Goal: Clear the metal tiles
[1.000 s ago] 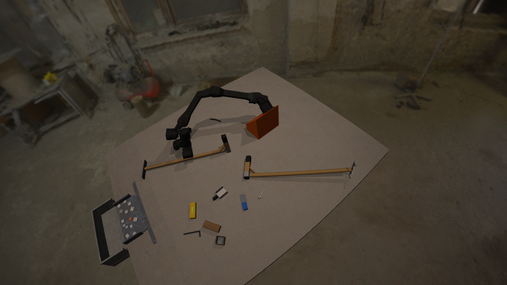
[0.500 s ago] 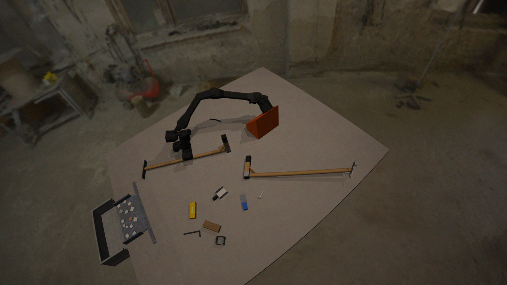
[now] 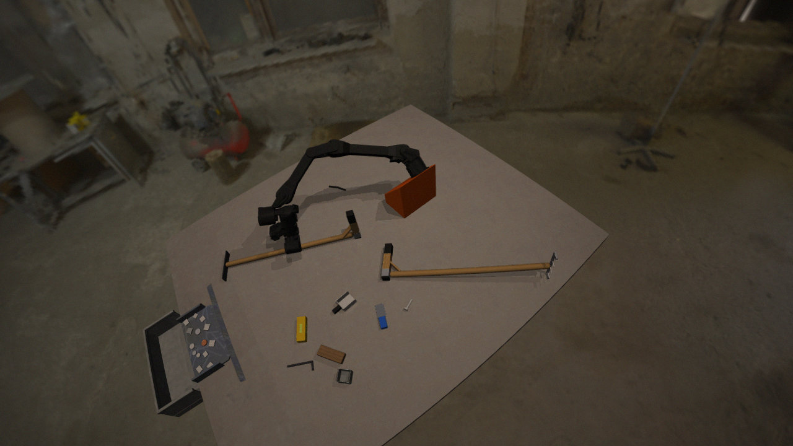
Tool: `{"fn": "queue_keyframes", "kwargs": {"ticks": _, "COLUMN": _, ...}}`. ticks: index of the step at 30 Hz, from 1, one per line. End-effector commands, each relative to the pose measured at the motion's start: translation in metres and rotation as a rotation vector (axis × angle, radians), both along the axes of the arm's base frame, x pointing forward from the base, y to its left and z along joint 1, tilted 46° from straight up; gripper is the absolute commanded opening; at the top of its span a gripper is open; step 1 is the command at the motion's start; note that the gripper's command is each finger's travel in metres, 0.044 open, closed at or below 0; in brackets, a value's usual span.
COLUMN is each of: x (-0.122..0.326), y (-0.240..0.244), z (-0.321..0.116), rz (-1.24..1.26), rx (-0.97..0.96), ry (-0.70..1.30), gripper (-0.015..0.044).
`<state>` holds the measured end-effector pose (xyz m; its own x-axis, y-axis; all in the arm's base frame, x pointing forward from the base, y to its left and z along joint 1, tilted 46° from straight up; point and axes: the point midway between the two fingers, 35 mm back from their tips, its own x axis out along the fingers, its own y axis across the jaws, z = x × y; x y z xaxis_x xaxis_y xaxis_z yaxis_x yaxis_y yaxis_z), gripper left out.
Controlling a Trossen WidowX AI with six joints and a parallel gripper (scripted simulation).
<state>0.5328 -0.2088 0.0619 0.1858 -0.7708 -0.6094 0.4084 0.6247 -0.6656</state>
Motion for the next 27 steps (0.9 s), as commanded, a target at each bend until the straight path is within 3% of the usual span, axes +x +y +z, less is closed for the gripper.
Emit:
{"fn": "queue_keyframes", "kwargs": {"ticks": 1, "x": 0.002, "y": 0.003, "z": -0.009, "rz": -0.003, "rx": 0.004, "ry": 0.005, "gripper": 0.0000}}
{"fn": "queue_keyframes", "kwargs": {"ticks": 27, "x": 0.014, "y": 0.018, "z": -0.026, "rz": -0.003, "rx": 0.005, "ry": 0.004, "gripper": 0.0000}}
